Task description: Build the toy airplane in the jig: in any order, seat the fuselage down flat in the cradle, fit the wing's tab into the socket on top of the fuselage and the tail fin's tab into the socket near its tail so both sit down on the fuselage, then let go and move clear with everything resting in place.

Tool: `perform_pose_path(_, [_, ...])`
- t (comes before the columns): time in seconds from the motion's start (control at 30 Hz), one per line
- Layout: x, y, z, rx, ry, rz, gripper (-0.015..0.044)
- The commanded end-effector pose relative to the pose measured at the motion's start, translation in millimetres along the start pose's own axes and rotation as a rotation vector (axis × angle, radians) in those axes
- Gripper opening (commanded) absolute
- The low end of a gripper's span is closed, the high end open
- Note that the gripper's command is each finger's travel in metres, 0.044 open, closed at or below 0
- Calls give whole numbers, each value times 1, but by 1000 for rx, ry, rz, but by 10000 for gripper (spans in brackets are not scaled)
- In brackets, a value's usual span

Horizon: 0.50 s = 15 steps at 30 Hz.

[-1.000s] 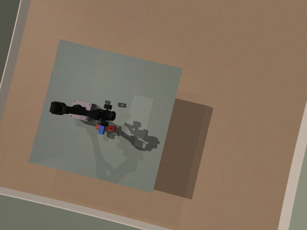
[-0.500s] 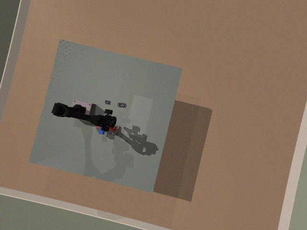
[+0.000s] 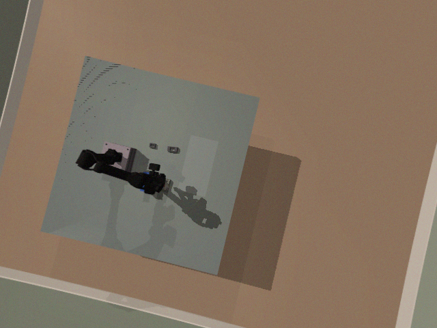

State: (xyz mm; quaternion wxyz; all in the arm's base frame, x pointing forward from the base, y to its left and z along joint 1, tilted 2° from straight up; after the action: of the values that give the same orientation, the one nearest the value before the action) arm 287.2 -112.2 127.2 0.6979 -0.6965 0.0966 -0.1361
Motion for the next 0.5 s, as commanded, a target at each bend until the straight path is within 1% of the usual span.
perform_pose_path(0.0, [4, 3, -11, 4, -7, -1, 0])
perform_pose_path(0.4, [9, 9, -44, 4, -16, 0, 0])
perform_pose_path(0.47, [9, 9, -44, 4, -16, 0, 53])
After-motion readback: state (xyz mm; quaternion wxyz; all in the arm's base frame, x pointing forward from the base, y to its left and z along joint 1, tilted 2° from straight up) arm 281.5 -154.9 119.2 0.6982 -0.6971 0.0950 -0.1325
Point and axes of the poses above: the point midway between the two fingers, 35 mm back from their tips, its own y axis out along the fingers, its own z axis across the jaws, x = y × z, the point moved 6 cm from there along -y, back along the fingers, and after that the axes turned 14 degrees about y, right-handed, at the moved point
